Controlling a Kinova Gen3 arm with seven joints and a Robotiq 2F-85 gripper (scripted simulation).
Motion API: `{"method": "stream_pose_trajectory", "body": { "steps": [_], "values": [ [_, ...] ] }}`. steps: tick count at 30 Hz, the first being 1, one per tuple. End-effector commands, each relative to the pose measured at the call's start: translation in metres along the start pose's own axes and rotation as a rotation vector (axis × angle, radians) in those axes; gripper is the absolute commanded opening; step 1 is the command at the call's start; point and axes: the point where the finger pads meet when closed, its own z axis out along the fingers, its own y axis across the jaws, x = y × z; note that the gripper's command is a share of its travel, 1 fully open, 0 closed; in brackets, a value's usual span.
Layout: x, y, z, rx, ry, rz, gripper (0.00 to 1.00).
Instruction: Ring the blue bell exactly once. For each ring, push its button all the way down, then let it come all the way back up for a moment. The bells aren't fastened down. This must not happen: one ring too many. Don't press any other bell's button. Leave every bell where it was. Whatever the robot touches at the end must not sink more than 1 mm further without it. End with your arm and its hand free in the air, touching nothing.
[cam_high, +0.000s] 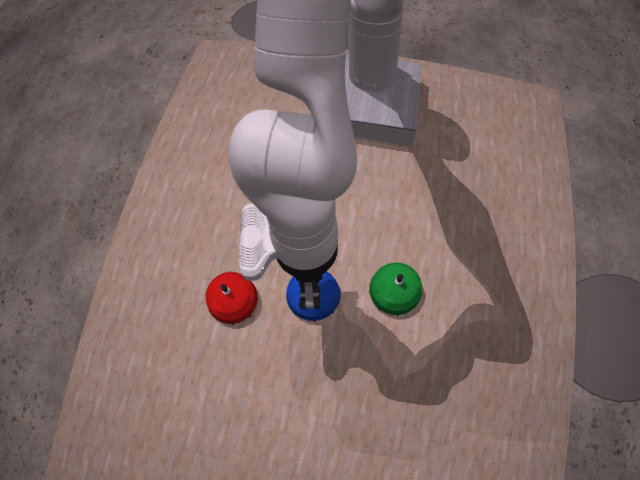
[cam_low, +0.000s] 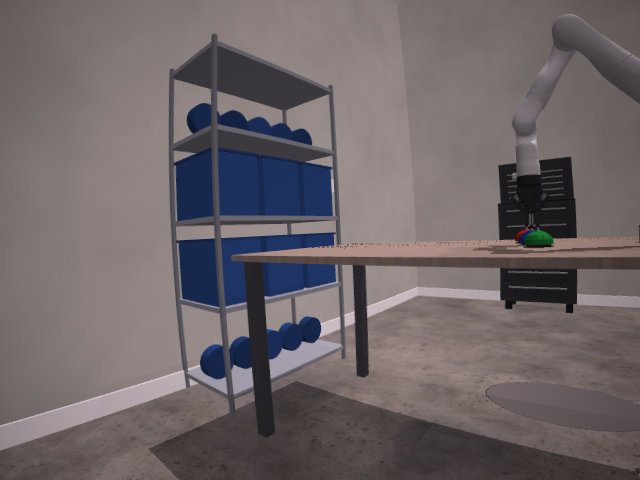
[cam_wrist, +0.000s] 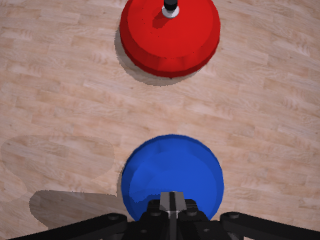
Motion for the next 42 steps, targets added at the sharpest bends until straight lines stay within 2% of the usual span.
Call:
{"method": "stream_pose_trajectory", "body": {
  "steps": [1, 33, 42],
  "values": [
    [-0.0027, 0.0017, 0.0032, -0.005, -0.004, -0.005, 0.0],
    [-0.0028, 0.002, 0.003, -0.006, -0.004, -0.005, 0.0],
    [-0.0022, 0.0007, -0.0053, -0.003, -0.003, -0.004, 0.0]
  ]
}}
